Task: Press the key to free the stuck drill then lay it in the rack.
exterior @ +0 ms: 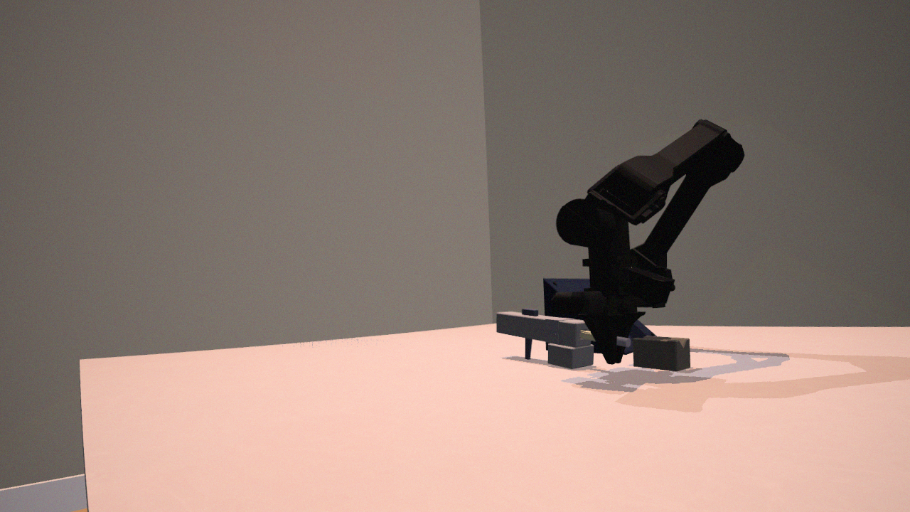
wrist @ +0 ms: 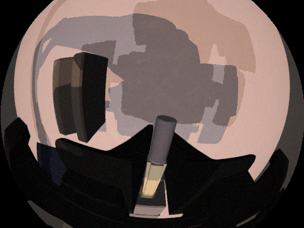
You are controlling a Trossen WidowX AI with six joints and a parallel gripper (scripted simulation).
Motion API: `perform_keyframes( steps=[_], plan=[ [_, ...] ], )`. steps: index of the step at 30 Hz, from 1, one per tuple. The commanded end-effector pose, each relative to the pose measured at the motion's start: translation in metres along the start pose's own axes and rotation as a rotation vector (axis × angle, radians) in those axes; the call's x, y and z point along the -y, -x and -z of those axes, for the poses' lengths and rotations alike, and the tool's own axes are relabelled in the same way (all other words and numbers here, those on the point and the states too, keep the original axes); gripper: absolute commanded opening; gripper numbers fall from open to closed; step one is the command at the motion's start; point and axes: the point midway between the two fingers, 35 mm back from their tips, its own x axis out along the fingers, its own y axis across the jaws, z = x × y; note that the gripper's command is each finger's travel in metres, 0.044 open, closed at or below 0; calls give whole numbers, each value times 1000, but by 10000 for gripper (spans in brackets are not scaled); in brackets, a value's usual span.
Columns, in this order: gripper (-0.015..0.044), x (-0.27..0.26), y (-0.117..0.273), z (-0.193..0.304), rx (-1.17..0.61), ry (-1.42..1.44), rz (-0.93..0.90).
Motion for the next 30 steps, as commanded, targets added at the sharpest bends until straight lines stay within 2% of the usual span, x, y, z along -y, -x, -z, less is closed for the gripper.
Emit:
perform_keyframes(
  steps=[1, 30],
  plan=[
    [0, -2, 0, 1, -1, -2, -4],
    [0, 2, 0, -34, 1, -2, -4]
  ],
)
